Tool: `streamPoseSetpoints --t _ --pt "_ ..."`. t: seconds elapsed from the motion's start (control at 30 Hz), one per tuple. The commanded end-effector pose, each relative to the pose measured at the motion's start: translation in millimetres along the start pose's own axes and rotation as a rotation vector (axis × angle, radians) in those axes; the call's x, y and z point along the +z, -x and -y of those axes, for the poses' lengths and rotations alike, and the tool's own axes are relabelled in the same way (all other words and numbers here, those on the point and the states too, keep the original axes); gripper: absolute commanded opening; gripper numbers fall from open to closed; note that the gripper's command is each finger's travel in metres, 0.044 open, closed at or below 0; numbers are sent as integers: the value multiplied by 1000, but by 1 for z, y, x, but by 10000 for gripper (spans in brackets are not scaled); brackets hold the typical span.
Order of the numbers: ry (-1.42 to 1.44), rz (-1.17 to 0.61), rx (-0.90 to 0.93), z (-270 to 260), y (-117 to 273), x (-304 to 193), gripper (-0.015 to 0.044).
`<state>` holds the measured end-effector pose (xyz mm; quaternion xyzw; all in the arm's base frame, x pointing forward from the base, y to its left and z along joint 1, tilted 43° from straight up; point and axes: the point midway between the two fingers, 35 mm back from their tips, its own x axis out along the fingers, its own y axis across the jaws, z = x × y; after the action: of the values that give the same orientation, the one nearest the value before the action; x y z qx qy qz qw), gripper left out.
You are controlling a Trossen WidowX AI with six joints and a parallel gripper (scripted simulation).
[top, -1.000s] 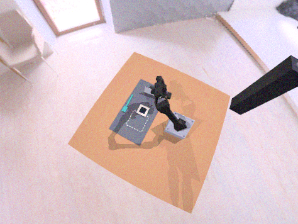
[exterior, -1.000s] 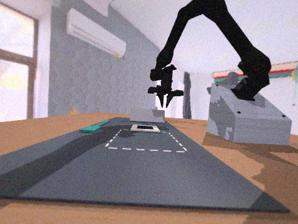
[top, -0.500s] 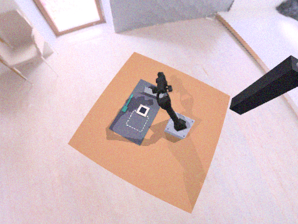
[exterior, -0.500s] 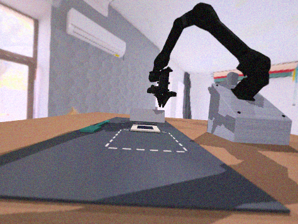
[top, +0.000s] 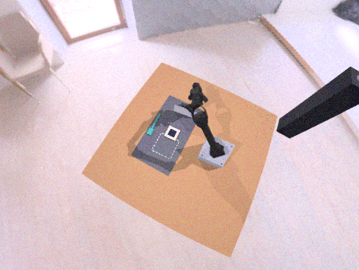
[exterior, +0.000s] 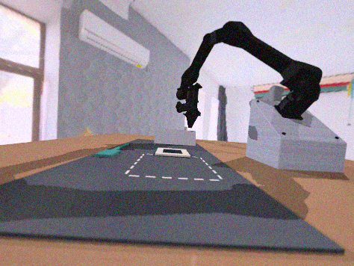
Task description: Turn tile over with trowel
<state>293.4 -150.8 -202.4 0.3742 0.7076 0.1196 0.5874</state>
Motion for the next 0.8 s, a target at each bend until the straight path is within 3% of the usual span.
streamPoseSetpoints --t 0.0,0.37,0.77 --pt "152 1 -6 13 0 5 100" --pt "522 0 -7 41 -4 14 100" --pt "545 -1 -6 40 -6 13 100"
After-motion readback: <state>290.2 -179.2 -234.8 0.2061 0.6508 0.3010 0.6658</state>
